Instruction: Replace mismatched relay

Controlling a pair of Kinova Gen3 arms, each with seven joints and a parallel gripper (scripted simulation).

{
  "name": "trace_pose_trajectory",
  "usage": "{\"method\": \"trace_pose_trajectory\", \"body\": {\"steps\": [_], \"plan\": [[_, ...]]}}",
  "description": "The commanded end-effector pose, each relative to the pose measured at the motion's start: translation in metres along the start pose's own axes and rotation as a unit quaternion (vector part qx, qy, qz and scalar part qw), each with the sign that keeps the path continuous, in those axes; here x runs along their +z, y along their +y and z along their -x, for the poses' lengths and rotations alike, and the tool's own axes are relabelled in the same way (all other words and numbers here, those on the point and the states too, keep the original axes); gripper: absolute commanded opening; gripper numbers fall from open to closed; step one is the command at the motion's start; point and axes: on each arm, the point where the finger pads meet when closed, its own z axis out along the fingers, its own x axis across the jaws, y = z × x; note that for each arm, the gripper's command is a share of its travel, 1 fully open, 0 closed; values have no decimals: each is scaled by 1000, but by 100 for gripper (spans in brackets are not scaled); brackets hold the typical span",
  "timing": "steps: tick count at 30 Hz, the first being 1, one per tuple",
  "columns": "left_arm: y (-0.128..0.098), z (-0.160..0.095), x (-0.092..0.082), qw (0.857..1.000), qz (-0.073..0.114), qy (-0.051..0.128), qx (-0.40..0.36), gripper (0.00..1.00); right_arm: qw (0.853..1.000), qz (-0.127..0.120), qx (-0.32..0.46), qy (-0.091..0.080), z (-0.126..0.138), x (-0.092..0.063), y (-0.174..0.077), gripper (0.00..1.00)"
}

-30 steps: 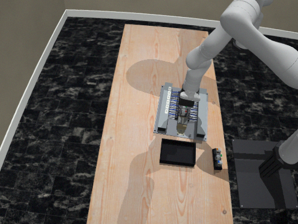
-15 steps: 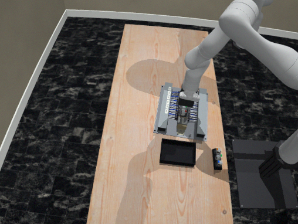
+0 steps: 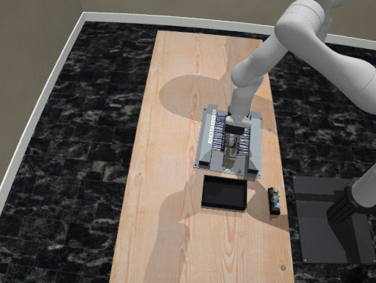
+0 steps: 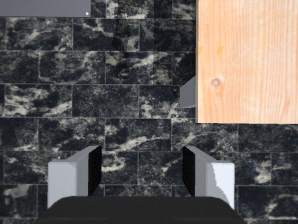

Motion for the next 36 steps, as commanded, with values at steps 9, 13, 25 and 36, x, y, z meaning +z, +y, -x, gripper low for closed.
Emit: {"method": "trace_pose_trajectory", "body": {"steps": [9,13,25,36], "plan": [[1,-1,-1,1000,1,-5,0,0,1000,1,0,0,0,-1,0,100],[1,-1,-1,1000,1,-7,0,0,1000,1,0,0,0,-1,0,100],[1,-1,-2,1000,1,0,0,0,1000,1,0,0,0,-1,0,100],[1,-1,-2,1000,1,5,0,0,1000,1,0,0,0,-1,0,100]]}}
